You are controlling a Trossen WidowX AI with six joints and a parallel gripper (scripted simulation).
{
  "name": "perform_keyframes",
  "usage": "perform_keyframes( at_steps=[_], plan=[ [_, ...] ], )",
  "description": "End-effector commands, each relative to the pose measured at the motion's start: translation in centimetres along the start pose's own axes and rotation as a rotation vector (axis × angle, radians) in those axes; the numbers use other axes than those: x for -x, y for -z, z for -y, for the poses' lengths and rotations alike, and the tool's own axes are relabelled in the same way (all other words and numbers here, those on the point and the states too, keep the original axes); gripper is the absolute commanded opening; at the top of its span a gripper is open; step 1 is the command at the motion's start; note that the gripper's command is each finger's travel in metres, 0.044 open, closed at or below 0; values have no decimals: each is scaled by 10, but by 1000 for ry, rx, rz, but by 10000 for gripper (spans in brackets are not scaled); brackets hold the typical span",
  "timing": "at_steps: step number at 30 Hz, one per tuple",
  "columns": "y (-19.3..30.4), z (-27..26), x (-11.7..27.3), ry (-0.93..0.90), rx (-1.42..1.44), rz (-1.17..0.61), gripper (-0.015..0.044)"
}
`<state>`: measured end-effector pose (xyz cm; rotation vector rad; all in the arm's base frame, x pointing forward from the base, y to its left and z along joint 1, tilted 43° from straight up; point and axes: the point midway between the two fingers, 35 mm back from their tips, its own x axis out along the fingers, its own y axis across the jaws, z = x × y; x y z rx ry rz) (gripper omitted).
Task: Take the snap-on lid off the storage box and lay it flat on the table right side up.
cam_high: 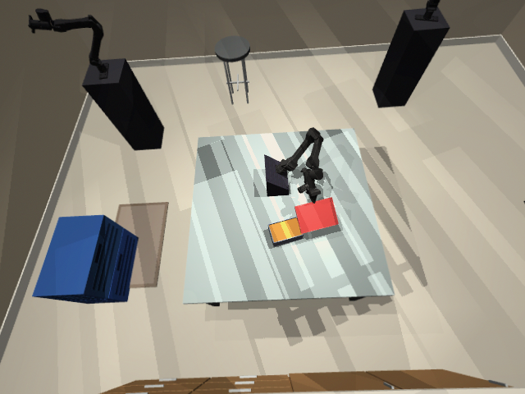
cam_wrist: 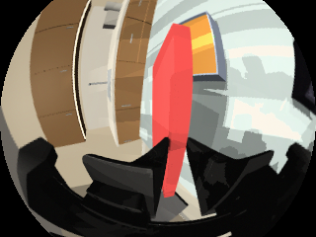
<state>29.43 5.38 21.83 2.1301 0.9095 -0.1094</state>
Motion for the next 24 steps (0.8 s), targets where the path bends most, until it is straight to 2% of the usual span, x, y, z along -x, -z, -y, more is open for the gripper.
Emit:
perform_keyframes(
  at_steps=[1,24],
  plan=[
    [11,-5,3,-20,11,1,0],
    [57,-3,6,-22,10,-1,0]
  ],
)
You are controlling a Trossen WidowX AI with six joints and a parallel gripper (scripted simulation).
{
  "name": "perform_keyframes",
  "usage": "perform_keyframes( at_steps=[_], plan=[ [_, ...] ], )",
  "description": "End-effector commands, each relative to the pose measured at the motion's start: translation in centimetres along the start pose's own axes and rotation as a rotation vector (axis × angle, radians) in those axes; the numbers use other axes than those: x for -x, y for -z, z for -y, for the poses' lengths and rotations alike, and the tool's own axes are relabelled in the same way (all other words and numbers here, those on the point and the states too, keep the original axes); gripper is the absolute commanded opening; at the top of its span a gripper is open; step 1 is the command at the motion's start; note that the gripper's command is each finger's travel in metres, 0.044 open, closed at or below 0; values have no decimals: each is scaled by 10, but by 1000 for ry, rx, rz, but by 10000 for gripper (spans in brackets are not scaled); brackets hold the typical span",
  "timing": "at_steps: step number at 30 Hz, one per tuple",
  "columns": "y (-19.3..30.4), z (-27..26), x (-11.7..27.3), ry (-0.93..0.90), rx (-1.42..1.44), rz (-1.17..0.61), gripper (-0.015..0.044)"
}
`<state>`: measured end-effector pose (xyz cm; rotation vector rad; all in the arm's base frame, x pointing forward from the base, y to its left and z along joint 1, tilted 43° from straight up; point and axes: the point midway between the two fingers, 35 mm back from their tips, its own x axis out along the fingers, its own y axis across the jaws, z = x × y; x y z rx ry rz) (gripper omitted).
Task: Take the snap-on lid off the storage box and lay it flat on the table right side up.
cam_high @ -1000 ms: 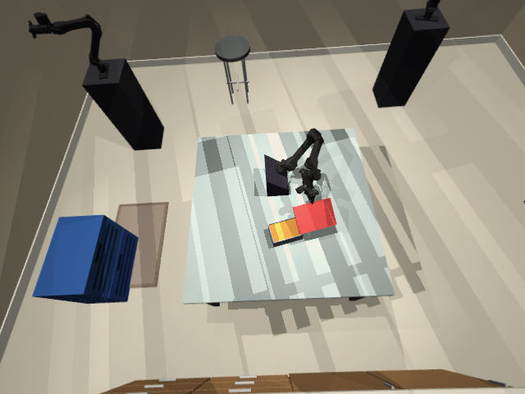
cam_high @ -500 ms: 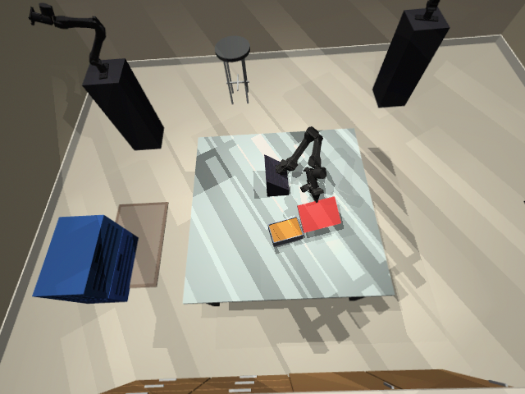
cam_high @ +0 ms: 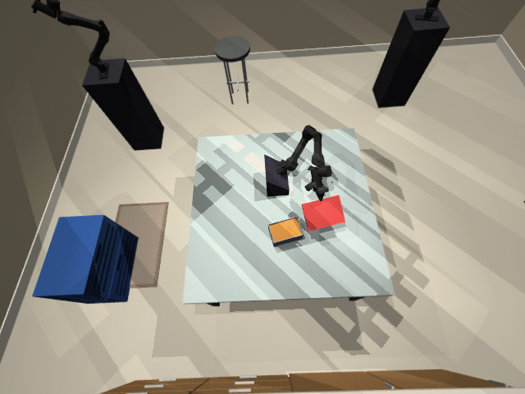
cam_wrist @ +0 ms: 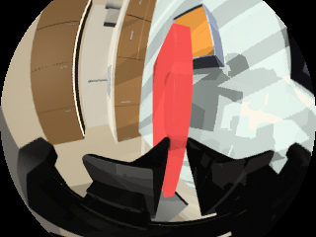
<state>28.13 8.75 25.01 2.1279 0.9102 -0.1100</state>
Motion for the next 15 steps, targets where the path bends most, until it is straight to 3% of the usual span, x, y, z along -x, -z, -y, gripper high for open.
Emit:
perform_keyframes(
  at_steps=[1,15],
  plan=[
    [11,-5,4,-23,9,-2,0],
    [39,-4,6,-24,8,-3,0]
  ],
)
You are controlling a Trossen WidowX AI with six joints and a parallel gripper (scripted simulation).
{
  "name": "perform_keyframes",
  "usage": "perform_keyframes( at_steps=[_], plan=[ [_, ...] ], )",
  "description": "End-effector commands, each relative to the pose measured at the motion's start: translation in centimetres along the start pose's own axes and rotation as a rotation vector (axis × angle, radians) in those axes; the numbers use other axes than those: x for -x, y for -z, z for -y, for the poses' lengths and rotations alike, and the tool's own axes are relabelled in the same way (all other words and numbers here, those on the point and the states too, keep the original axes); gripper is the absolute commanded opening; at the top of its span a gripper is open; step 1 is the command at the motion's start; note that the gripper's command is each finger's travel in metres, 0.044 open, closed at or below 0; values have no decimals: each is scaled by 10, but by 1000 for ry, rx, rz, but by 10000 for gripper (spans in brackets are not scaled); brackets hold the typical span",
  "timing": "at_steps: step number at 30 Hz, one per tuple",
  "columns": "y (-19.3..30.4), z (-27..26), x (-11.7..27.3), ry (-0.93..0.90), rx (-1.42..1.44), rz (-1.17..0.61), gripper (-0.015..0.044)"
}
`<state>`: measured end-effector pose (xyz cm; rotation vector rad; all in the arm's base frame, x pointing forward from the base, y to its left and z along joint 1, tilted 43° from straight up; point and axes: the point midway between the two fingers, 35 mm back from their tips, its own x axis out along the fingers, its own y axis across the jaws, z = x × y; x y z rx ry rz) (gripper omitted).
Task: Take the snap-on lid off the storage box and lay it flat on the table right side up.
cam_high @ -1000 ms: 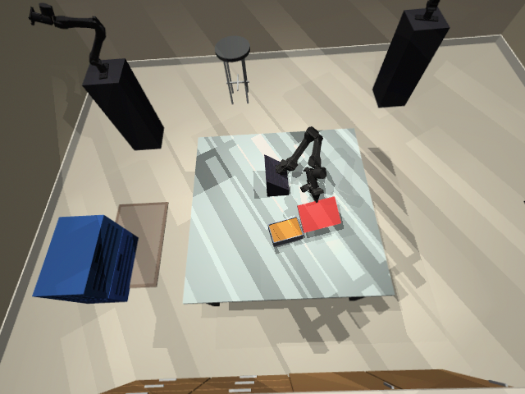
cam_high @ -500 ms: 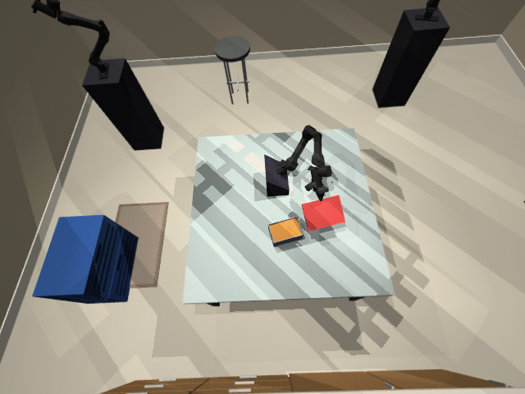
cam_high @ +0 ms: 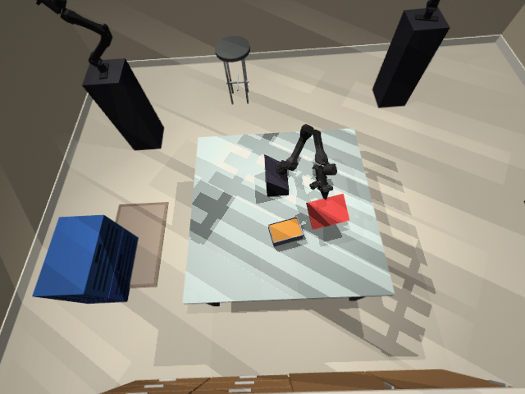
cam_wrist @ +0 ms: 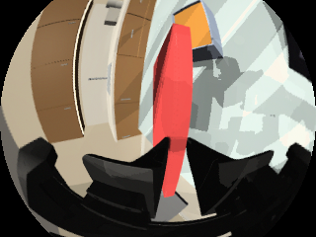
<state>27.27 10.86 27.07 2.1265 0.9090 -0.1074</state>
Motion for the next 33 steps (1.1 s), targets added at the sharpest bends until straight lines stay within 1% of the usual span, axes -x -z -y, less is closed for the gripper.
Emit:
perform_keyframes(
  at_steps=[1,33],
  plan=[
    [11,-5,4,-23,6,-3,0],
    [11,15,-11,-24,5,-5,0]
  ],
)
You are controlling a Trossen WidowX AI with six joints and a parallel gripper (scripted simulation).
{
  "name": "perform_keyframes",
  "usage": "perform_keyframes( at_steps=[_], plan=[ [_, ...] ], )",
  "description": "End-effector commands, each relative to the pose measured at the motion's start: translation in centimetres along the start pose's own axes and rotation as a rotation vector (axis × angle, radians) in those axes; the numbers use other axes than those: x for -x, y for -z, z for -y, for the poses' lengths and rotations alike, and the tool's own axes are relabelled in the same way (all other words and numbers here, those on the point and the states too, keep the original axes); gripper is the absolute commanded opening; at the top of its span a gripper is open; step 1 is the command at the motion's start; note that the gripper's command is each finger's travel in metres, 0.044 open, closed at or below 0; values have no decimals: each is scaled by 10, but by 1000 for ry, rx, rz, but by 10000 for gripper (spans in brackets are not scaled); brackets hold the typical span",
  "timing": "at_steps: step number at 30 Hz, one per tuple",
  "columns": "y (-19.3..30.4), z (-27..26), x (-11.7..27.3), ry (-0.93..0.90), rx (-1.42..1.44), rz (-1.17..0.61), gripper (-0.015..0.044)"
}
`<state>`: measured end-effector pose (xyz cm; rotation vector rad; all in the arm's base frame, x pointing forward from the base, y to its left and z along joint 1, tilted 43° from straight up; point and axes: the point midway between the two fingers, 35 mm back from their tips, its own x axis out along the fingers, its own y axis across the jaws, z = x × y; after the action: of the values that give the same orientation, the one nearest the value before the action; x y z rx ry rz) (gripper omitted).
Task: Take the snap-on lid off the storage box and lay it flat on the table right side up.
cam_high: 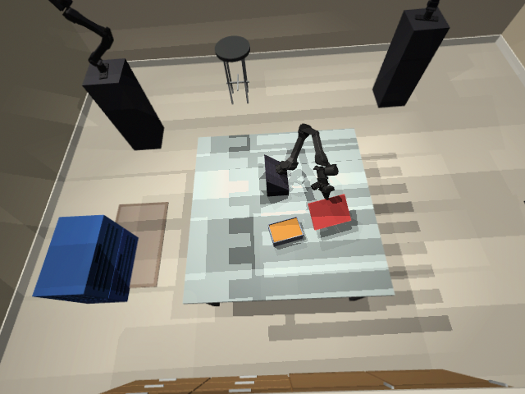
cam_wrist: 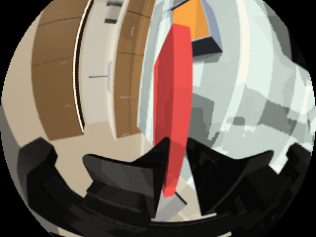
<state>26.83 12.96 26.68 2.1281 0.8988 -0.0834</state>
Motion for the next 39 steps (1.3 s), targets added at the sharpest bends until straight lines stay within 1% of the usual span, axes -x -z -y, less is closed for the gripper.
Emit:
perform_keyframes(
  at_steps=[1,39],
  plan=[
    [-2,1,-2,-9,-4,7,0],
    [-2,24,-21,-10,-5,6,0]
  ],
)
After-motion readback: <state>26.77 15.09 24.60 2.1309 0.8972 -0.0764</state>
